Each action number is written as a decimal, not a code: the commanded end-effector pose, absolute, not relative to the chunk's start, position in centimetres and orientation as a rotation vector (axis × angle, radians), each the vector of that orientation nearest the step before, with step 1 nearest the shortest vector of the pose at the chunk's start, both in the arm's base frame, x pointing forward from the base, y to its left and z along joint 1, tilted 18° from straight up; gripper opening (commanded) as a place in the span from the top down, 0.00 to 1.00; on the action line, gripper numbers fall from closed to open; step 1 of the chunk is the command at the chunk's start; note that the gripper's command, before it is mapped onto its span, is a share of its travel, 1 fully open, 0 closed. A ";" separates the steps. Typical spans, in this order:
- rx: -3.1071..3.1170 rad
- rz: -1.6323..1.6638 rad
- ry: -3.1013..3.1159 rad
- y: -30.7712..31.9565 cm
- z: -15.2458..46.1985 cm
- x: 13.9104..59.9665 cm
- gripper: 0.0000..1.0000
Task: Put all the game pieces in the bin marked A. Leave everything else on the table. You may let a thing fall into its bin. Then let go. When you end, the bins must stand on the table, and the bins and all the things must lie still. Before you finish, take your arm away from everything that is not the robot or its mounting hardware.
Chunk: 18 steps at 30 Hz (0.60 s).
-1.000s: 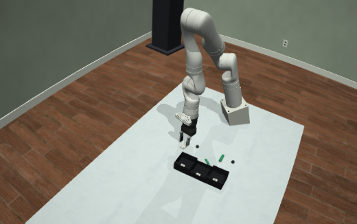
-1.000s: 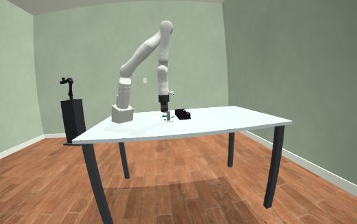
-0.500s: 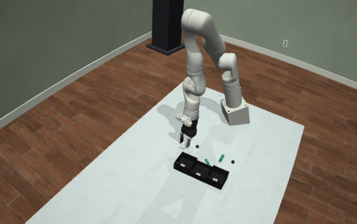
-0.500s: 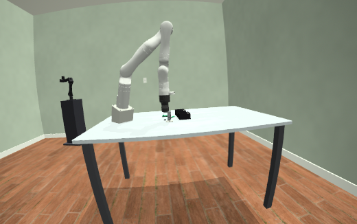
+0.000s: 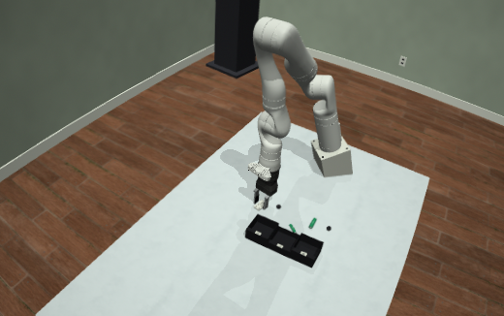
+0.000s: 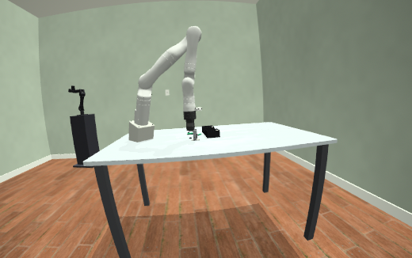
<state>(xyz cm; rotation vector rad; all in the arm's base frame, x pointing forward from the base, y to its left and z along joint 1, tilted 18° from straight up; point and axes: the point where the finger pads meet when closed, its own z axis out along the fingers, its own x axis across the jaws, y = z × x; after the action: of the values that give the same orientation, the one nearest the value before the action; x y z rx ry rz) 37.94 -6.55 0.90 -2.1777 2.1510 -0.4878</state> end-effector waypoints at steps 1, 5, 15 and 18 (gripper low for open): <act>-2.177 -0.488 2.152 -6.6 0.9 38.0 0.21; -2.177 -0.488 2.152 -6.6 0.9 38.0 0.21; -2.177 -0.488 2.152 -6.6 0.9 38.0 0.51; -2.177 -0.488 2.152 -6.6 0.9 38.0 0.51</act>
<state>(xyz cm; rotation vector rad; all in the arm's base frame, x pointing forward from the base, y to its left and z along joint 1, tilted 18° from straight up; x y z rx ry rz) 37.98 -6.58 0.87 -2.1772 2.1532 -0.4873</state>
